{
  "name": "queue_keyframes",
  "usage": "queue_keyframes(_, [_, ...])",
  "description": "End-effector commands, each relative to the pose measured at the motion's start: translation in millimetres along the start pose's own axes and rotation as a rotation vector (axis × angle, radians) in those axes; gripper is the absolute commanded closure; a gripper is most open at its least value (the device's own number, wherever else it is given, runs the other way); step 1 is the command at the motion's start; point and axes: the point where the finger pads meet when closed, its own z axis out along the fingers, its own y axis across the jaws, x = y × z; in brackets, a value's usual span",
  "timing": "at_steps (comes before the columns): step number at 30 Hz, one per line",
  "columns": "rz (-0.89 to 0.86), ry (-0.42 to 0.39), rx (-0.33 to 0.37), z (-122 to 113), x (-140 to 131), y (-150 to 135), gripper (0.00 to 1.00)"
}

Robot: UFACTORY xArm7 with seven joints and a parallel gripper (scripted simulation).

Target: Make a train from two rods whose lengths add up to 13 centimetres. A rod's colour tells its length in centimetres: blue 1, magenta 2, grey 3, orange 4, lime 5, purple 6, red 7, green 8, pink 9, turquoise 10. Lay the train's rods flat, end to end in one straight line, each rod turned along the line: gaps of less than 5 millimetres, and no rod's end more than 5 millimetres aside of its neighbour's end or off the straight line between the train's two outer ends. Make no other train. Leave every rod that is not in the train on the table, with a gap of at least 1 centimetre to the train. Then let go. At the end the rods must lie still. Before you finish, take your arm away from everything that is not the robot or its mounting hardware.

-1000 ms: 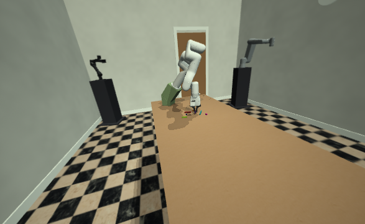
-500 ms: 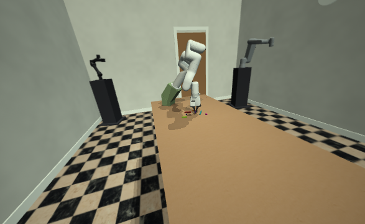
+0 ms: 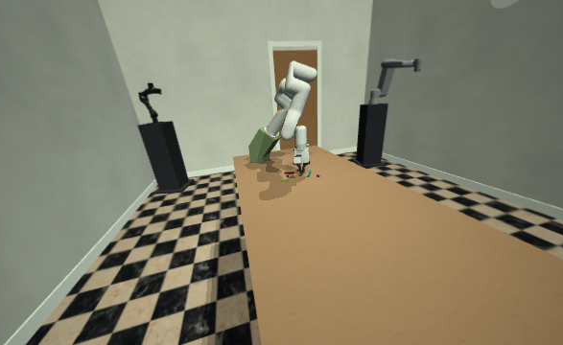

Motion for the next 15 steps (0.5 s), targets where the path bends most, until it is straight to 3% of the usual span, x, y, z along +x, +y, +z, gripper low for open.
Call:
queue_keyframes(1, [0.000,0.002,0.000,-0.5,1.0,0.2,0.96])
queue_keyframes(15, [0.000,0.002,0.000,0.7,1.0,0.2,0.96])
